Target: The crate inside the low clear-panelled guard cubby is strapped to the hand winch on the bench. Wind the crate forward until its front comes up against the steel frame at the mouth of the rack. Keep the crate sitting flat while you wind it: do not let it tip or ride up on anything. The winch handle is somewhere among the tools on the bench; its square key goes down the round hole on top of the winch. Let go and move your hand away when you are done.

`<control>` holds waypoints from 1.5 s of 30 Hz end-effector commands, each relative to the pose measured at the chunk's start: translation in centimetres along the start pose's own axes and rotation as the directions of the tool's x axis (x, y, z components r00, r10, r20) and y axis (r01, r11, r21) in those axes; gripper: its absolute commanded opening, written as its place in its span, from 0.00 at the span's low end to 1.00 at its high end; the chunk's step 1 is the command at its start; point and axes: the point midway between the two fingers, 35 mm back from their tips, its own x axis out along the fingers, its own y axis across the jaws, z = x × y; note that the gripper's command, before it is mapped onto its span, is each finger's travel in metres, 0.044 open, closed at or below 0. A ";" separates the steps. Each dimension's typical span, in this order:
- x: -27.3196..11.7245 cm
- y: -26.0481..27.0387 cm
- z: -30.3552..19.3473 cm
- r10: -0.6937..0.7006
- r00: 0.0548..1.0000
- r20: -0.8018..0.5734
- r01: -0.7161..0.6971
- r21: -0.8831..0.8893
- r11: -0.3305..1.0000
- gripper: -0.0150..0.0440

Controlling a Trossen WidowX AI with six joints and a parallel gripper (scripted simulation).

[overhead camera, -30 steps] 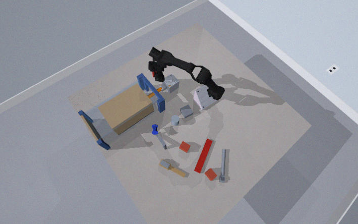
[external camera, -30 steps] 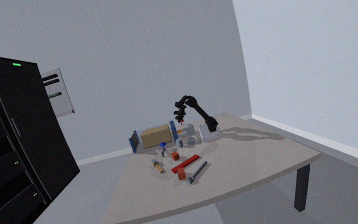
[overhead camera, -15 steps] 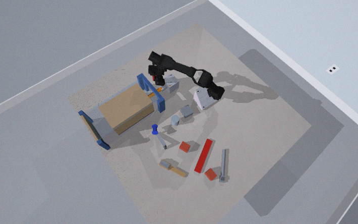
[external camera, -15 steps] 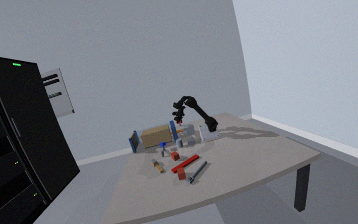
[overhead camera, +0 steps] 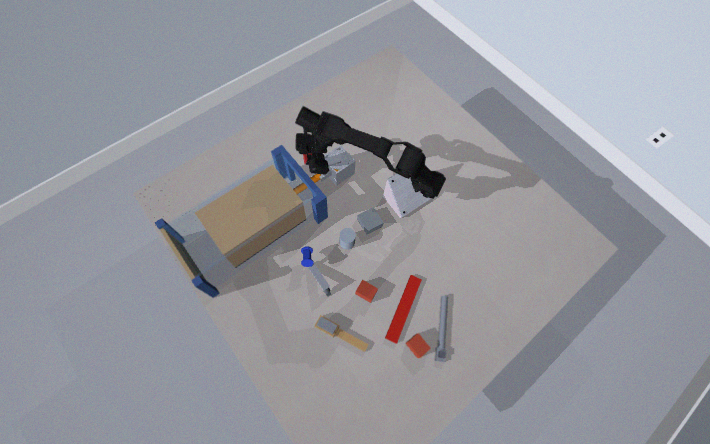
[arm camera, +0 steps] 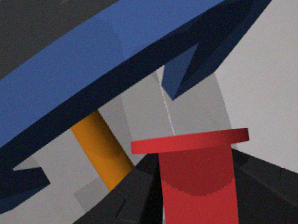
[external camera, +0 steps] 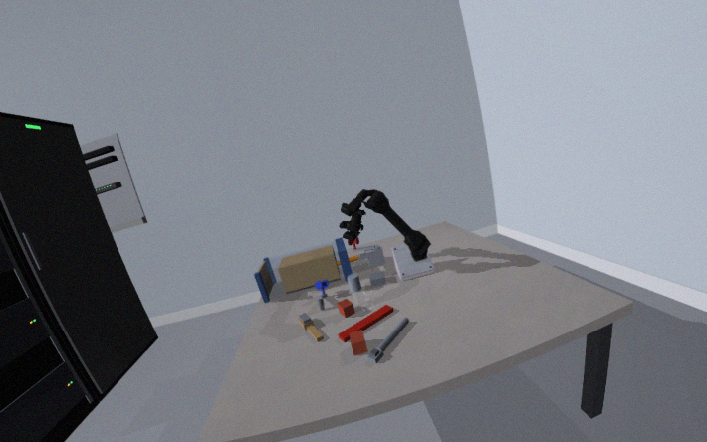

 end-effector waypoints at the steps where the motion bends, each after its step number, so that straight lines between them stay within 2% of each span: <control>1: -0.1 1.9 -1.0 0.033 0.999 -0.025 -0.032 0.020 0.999 0.25; 45: -1.8 6.2 -4.2 0.035 0.999 -0.028 -0.034 0.022 0.999 0.25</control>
